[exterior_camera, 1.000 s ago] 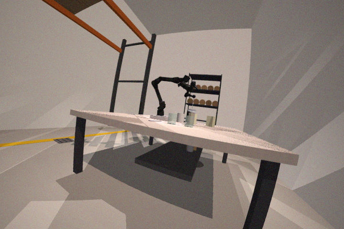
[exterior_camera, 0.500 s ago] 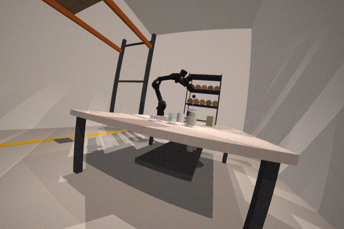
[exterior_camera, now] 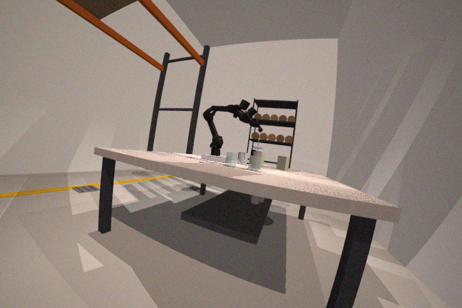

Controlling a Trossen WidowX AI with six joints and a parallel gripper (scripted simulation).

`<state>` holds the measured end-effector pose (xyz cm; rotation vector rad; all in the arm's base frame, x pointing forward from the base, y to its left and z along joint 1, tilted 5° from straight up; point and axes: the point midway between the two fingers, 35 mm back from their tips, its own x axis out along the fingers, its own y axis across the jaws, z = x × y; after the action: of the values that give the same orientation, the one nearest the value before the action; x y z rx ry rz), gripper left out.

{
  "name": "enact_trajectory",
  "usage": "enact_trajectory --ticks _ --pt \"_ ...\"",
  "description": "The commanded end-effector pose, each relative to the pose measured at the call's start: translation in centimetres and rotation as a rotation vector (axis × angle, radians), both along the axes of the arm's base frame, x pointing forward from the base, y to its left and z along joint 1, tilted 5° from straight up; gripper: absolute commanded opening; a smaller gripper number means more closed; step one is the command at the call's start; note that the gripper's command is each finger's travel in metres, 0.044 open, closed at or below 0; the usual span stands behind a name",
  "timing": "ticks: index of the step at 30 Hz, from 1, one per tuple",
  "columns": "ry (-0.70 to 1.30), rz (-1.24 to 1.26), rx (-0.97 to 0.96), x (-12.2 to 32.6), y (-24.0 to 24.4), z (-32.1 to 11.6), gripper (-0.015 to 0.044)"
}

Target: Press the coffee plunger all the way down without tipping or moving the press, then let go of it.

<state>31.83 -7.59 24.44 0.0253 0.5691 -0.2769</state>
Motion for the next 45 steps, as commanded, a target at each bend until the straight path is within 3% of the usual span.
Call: enact_trajectory --ticks 1,23,35,45 --pt "0.007 0.000 0.007 0.3 -0.1 -0.6 0.0440" --pt "0.005 -0.001 0.006 2.9 -0.9 -2.5 0.0440" --pt "0.005 -0.001 0.006 2.9 -0.9 -2.5 0.0125" --pt "0.005 -0.001 0.006 2.9 -0.9 -2.5 0.0124"
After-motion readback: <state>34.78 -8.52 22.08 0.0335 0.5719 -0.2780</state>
